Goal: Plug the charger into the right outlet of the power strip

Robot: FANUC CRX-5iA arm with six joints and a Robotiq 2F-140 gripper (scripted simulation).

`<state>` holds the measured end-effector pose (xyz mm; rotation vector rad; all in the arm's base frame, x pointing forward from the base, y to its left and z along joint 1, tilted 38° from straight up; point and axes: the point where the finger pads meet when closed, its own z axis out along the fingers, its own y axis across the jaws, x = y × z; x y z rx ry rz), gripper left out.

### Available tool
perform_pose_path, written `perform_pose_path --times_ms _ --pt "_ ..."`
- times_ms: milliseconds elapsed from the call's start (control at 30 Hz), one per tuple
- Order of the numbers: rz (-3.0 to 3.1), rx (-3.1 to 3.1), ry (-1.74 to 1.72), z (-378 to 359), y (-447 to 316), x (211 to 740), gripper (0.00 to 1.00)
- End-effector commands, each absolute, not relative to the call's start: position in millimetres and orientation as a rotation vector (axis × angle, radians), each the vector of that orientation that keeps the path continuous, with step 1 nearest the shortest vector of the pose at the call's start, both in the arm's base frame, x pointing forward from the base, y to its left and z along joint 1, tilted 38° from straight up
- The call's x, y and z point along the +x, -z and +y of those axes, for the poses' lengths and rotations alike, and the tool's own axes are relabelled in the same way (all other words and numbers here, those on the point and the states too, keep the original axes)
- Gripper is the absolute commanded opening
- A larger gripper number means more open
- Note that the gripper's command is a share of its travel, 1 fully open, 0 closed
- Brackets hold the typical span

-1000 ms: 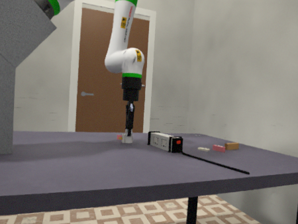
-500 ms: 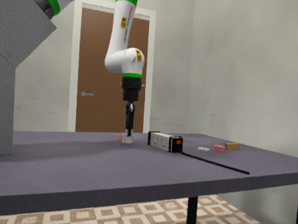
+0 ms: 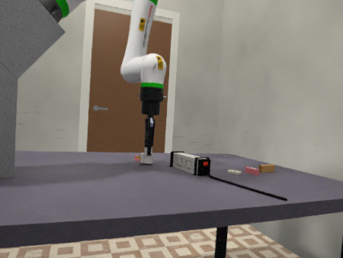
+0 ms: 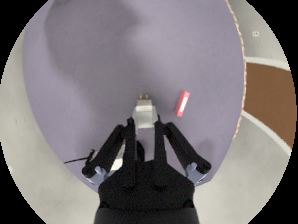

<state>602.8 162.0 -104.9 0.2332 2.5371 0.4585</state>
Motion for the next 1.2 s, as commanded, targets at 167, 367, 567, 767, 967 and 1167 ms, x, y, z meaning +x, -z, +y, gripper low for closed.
perform_pose_path --times_ms 167,367,567,767,967,1167 --pt "2.536 0.233 -0.459 159 97 598 0.10" --pt "2.536 0.233 -0.459 156 88 592 0.10" --pt "2.536 0.233 -0.459 154 82 588 0.10" --pt "2.536 0.233 -0.459 152 77 584 0.10" --pt "2.536 0.233 -0.459 151 74 582 0.10" --pt "2.536 0.233 -0.459 151 74 582 0.10"
